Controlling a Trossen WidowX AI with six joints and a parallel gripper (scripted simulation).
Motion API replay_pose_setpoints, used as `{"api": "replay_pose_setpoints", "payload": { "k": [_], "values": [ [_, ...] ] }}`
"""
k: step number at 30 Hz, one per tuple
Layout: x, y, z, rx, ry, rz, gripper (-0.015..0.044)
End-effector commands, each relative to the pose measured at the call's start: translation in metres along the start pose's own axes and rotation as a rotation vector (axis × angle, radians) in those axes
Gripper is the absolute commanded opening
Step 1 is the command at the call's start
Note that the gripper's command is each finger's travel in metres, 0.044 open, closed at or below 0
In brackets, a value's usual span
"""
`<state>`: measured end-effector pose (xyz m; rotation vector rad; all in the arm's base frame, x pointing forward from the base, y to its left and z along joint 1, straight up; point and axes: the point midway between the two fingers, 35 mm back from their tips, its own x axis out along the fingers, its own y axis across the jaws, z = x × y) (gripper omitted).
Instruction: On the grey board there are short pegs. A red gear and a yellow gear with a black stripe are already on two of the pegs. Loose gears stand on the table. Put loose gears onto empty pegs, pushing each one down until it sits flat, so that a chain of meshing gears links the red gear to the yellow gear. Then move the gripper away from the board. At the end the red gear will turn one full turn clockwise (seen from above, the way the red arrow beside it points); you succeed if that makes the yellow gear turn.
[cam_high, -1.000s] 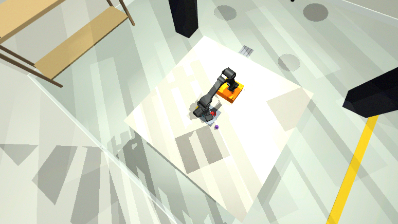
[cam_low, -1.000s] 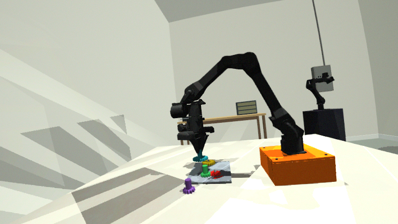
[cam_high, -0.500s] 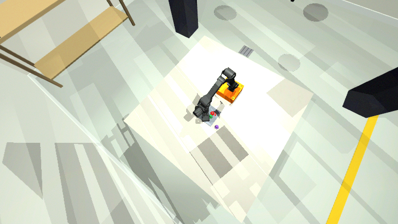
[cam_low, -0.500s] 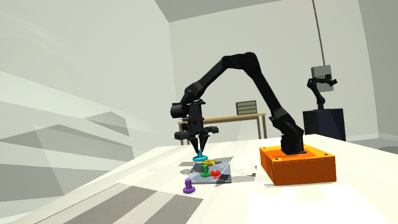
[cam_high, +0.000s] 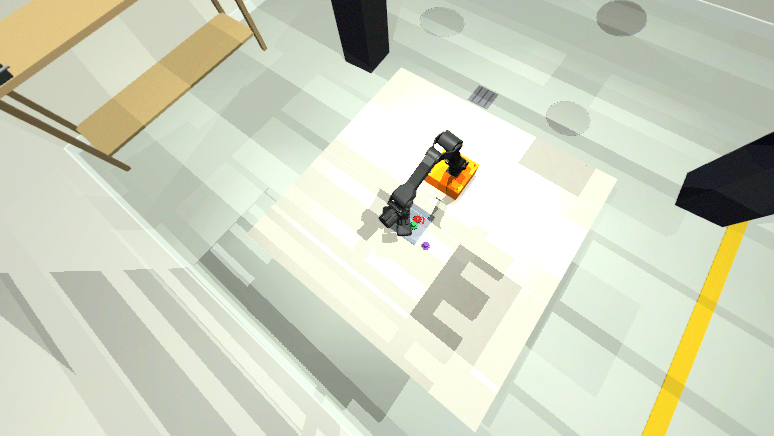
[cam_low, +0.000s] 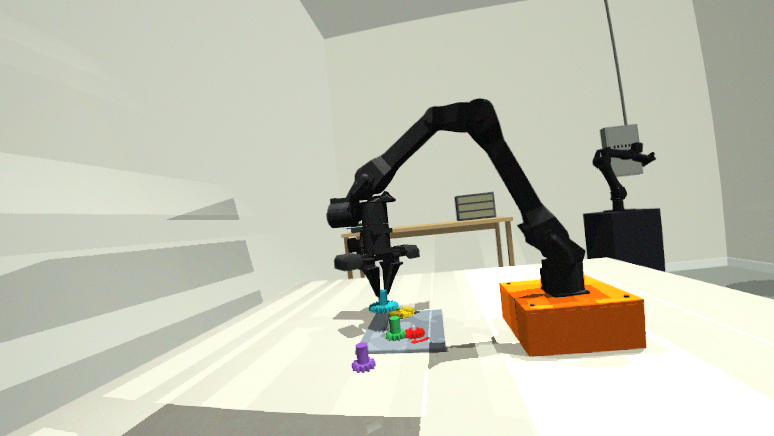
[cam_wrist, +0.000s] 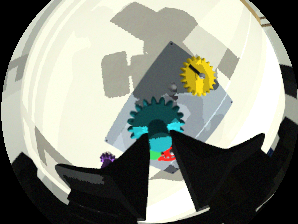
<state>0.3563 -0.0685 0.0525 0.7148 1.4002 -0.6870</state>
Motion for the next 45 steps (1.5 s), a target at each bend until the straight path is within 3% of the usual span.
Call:
{"api": "replay_pose_setpoints", "payload": {
  "k": [1,27,45],
  "values": [
    [0.008,-0.003,-0.002,-0.04,0.006,-0.009,0.0],
    [0.038,-0.004,-0.002,0.232,0.005,-0.01,0.0],
    [0.039,-0.003,-0.003,-0.025,0.007,-0.01,0.0]
  ]
}}
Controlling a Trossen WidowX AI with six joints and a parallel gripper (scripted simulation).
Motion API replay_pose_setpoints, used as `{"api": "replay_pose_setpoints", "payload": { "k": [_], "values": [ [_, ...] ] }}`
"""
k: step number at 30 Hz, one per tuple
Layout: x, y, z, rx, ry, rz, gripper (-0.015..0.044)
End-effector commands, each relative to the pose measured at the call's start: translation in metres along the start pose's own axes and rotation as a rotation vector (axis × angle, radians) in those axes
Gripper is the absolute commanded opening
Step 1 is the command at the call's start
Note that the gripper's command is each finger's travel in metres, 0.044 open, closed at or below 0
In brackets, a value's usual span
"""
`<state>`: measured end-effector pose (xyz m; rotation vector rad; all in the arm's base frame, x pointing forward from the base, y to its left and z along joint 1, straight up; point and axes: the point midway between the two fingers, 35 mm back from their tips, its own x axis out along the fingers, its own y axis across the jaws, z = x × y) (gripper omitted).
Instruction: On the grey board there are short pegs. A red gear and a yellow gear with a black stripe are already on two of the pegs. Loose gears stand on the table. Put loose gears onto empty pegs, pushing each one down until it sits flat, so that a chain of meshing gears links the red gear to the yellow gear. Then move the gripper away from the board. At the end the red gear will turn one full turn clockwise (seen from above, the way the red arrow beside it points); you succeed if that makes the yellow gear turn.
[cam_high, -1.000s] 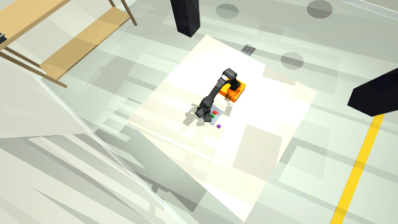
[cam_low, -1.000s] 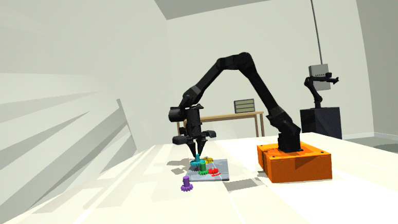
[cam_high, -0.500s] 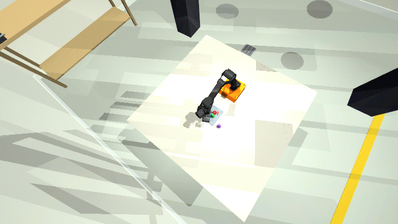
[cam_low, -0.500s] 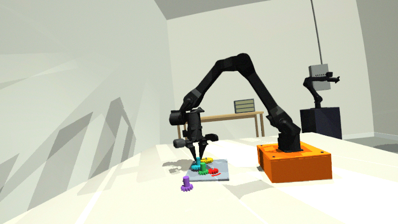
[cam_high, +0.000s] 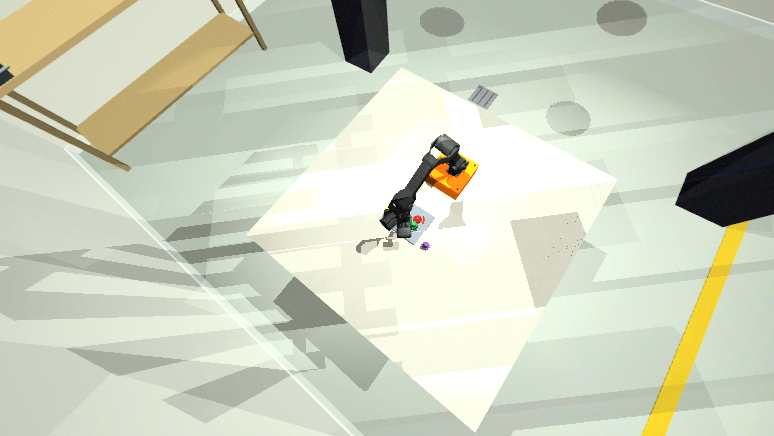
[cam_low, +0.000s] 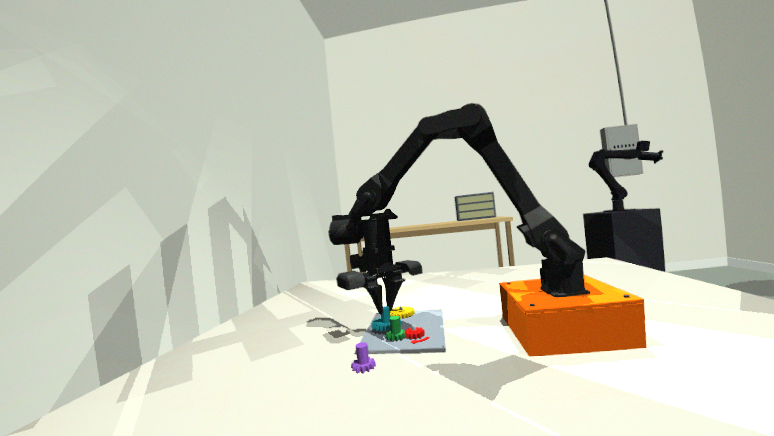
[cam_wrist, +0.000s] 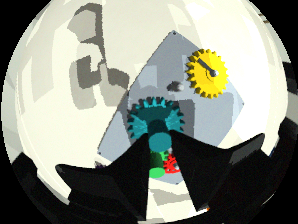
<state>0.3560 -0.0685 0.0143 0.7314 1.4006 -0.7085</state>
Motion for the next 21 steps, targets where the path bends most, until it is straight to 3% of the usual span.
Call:
{"api": "replay_pose_setpoints", "payload": {
  "k": [1,11,21],
  "values": [
    [0.0014,-0.0016,-0.001,-0.062,0.002,-0.004,0.0],
    [0.0018,-0.001,0.0001,-0.073,0.002,-0.003,0.0],
    [0.0037,-0.0013,-0.0012,0.097,0.002,-0.004,0.0]
  ]
}}
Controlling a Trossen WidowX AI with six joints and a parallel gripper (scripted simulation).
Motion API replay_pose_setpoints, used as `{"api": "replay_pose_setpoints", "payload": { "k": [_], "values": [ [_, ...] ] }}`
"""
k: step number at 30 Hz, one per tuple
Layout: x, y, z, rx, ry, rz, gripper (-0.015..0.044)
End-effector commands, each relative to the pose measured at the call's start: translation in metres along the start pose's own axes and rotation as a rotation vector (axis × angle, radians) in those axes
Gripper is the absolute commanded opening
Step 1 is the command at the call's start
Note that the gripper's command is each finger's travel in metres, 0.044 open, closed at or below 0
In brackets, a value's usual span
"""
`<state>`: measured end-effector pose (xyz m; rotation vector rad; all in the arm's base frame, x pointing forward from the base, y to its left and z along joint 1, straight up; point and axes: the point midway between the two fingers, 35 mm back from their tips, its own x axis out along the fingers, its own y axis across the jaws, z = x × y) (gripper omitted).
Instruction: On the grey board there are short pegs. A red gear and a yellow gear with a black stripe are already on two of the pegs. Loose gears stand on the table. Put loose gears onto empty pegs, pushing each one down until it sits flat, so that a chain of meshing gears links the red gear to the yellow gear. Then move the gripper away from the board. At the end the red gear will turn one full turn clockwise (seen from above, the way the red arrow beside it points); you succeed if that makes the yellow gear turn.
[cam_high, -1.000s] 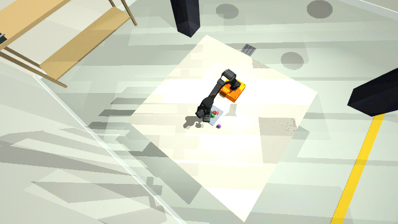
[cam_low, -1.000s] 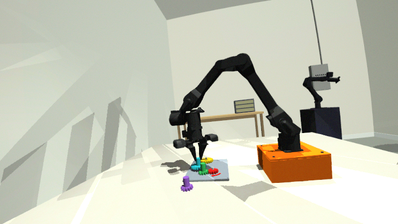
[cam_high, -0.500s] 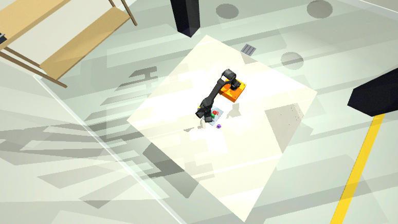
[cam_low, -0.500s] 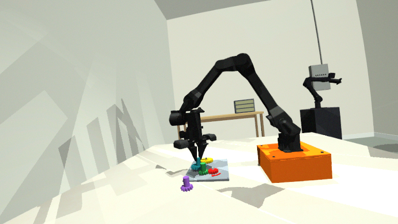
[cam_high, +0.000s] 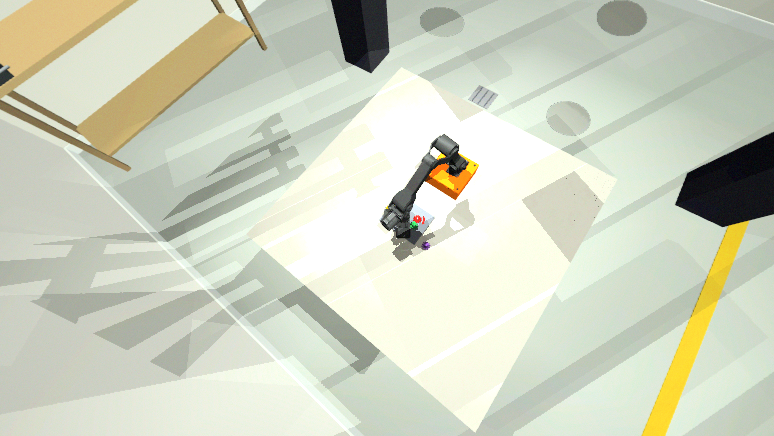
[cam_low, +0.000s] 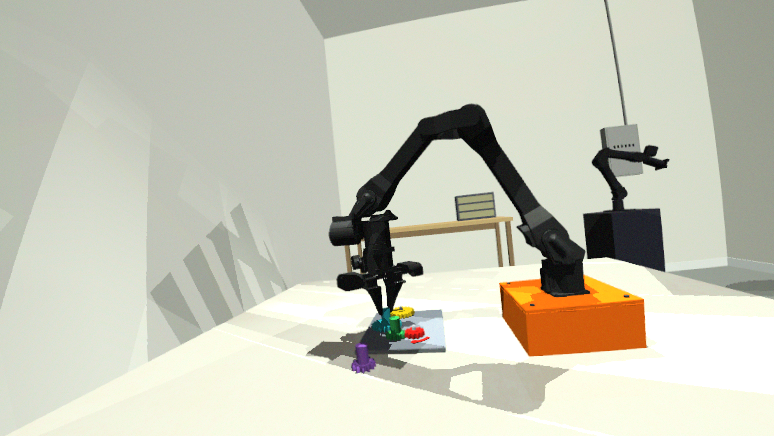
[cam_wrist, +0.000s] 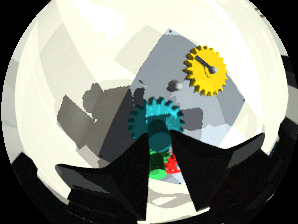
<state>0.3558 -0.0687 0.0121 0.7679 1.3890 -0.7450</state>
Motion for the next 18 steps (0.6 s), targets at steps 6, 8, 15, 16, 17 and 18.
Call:
{"api": "replay_pose_setpoints", "payload": {
  "k": [6,8,15,16,17,18],
  "values": [
    [0.0024,-0.0019,-0.0005,0.141,0.001,-0.002,0.0],
    [0.0026,-0.0018,-0.0001,0.16,0.001,-0.002,0.0],
    [0.0041,-0.0007,-0.0001,0.141,0.001,-0.002,0.0],
    [0.0043,-0.0006,-0.0002,0.132,0.001,-0.002,0.0],
    [0.0046,-0.0006,-0.0003,0.119,0.001,-0.002,0.0],
    [0.0048,-0.0005,-0.0005,0.104,0.001,-0.002,0.0]
  ]
}}
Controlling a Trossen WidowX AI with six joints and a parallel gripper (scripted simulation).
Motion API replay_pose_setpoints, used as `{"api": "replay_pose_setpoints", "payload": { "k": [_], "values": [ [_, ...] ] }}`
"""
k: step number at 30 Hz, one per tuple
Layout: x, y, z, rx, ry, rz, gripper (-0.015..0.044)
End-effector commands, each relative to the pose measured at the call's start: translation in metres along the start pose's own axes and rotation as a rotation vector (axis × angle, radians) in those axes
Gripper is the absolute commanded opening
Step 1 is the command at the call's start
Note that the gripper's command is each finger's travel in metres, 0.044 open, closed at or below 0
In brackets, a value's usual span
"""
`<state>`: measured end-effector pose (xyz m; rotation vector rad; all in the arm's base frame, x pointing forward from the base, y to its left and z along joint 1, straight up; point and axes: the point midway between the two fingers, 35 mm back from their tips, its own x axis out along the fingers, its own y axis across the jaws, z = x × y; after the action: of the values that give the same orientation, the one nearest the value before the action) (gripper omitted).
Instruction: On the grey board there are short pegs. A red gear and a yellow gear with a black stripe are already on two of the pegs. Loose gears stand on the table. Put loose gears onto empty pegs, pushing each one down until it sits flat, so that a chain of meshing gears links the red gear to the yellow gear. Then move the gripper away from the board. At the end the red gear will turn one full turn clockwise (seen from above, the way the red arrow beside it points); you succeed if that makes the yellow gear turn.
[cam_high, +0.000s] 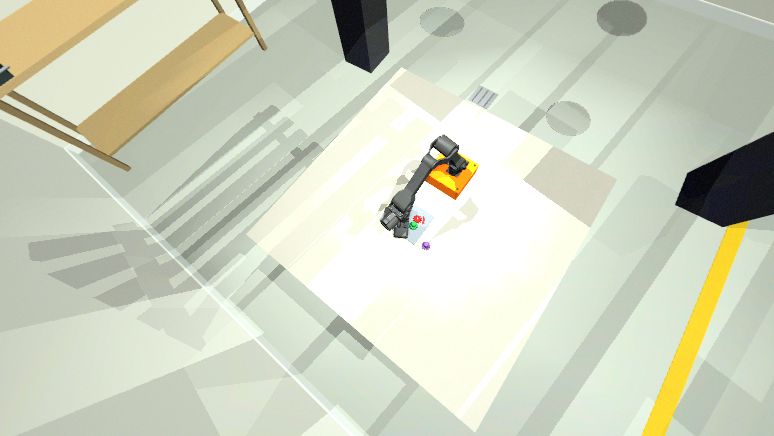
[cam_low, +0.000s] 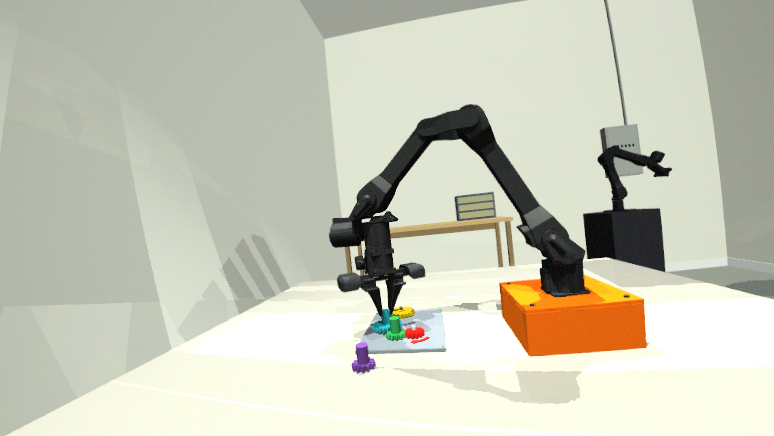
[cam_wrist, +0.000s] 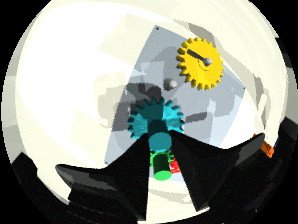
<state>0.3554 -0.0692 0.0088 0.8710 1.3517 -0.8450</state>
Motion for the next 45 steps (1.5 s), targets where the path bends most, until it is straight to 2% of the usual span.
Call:
{"api": "replay_pose_setpoints", "payload": {
  "k": [1,19,24,25,29,35,38,41,45],
  "values": [
    [0.002,0.0,-0.001,-0.047,0.0,0.0,0.0],
    [0.002,0.0,0.0,-0.275,-0.001,0.0,0.0],
    [0.0,0.0,-0.001,-0.224,0.0,0.0,0.0131],
    [0.0,0.0,-0.001,-0.204,0.0,0.0,0.014],
    [-0.007,0.0,-0.001,-0.154,0.0,0.0,0.014],
    [-0.046,0.0,-0.001,-0.124,-0.001,0.0,0.014],
    [-0.047,0.0,-0.001,-0.123,-0.001,0.0,0.014],
    [-0.041,0.018,-0.02,-0.239,0.001,0.004,0.0219],
    [-0.04,0.063,-0.077,-0.53,0.005,0.009,0.0324]
  ]
}}
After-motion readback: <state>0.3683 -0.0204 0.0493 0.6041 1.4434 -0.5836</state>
